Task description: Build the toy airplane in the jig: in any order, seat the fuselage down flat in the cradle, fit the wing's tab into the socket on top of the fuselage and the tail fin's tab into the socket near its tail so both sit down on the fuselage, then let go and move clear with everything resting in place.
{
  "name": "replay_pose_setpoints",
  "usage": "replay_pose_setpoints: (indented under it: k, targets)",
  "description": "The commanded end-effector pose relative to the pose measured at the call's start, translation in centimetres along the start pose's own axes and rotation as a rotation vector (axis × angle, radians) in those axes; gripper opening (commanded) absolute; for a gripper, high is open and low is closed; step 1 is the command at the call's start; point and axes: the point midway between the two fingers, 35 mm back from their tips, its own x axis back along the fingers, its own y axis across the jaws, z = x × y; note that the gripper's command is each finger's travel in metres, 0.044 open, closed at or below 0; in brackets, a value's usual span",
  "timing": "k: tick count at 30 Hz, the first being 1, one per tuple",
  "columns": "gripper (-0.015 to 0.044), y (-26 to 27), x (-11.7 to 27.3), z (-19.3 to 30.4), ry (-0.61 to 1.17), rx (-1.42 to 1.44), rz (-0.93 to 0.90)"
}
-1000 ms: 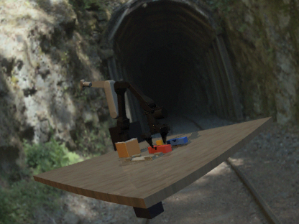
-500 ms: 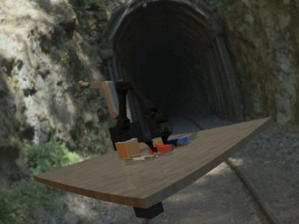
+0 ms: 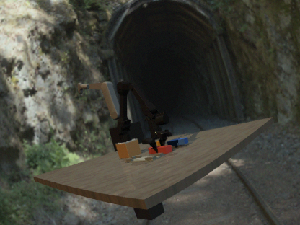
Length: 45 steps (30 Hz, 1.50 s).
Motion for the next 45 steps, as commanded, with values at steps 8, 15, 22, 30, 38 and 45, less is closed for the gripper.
replay_pose_setpoints:
  k: [8, 15, 22, 30, 38, 45]
  targets:
    - [0.0006, 0.1, 0.2, 0.3, 0.002, 0.008, 0.000]
    - [0.0000, 0.1, 1.3, 0.4, 0.002, 0.013, 0.003]
    - [0.0000, 0.2, 3.3, -0.1, 0.001, 0.011, 0.002]
    - [0.0000, 0.3, 5.5, -0.4, -0.001, 0.008, -0.006]
    - [0.0000, 0.3, 7.8, -0.5, -0.002, 0.005, -0.011]
    - [0.0000, 0.2, 9.9, -0.4, -0.002, 0.004, -0.011]
